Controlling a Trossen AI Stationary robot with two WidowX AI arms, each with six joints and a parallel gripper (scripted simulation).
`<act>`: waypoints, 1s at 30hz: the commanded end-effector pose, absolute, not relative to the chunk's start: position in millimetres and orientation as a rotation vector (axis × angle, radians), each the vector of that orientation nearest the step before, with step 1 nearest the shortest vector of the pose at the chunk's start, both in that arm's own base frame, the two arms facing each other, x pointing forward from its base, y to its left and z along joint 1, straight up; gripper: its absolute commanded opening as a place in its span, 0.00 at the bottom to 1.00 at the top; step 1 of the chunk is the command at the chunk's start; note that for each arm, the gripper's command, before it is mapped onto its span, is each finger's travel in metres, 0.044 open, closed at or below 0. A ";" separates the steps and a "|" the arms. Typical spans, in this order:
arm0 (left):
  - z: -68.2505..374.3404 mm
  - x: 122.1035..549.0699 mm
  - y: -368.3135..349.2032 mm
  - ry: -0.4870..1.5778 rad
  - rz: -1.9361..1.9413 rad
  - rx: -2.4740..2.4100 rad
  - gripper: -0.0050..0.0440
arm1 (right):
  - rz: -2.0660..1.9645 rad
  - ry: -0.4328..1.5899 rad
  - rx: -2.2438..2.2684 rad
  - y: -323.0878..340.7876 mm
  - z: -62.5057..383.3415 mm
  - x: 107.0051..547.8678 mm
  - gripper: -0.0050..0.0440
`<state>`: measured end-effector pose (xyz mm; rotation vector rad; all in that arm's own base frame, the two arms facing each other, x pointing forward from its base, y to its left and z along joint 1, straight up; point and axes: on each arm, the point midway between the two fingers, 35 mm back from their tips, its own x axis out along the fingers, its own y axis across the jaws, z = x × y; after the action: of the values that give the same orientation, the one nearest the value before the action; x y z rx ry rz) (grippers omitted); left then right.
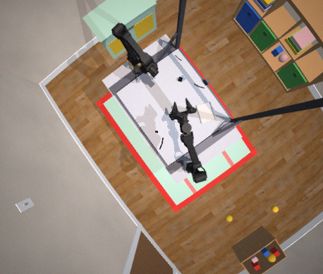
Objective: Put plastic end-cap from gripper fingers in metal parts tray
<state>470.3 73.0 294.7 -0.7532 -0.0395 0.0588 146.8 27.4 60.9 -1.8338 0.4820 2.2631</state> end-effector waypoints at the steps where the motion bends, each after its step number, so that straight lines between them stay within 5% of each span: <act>1: 314.5 451.5 62.1 -0.063 0.044 -0.673 1.00 | 2.250 0.477 -1.846 27.8 63.0 149.1 0.10; 30: 335.4 369.0 19.4 -0.065 0.016 -0.278 1.00 | 2.250 0.477 -1.846 27.8 63.0 149.1 0.10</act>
<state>384.5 25.3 325.9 -0.3391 -0.0416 0.0243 146.8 27.4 60.9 -1.8338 0.4820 2.2631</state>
